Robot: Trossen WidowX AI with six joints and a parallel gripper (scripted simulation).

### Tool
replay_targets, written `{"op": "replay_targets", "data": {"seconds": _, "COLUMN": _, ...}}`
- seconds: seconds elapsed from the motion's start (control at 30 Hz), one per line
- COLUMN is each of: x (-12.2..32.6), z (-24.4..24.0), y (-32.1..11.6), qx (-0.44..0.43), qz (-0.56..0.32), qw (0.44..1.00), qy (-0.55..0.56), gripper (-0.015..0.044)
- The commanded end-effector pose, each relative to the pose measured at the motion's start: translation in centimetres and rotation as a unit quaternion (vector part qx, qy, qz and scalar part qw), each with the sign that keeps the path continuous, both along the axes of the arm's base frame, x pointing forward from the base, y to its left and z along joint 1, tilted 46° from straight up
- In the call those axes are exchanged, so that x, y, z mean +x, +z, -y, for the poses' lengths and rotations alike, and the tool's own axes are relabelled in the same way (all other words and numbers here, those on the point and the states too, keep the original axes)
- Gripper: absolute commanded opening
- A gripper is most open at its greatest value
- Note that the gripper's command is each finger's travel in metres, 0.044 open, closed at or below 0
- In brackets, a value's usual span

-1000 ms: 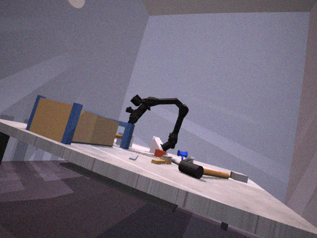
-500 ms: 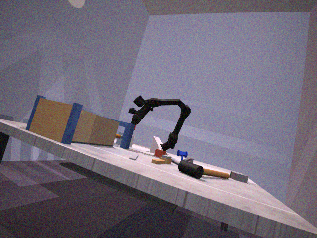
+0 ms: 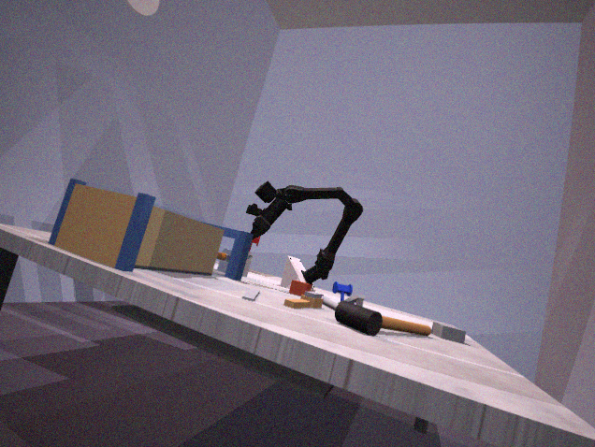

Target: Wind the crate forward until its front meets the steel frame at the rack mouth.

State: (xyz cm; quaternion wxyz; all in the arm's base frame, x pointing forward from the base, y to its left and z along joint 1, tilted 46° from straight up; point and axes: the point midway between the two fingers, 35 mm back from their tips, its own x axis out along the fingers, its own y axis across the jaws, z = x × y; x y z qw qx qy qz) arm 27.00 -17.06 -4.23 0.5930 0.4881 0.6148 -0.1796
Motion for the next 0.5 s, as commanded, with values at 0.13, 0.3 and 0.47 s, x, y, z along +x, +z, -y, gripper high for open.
{"op": "replay_targets", "data": {"seconds": 0.13, "x": -1.6, "z": -0.8, "y": 0.3, "qx": 0.008, "qz": -0.01, "qw": 1.0, "qy": 0.003, "gripper": 0.0}}
{"op": "replay_targets", "data": {"seconds": 0.3, "x": -2.2, "z": -1.0, "y": 0.5, "qx": 0.009, "qz": -0.01, "qw": 1.0, "qy": 0.003, "gripper": 0.0}}
{"op": "replay_targets", "data": {"seconds": 0.47, "x": -2.9, "z": -1.1, "y": 0.7, "qx": 0.009, "qz": -0.01, "qw": 1.0, "qy": 0.003, "gripper": 0.0}}
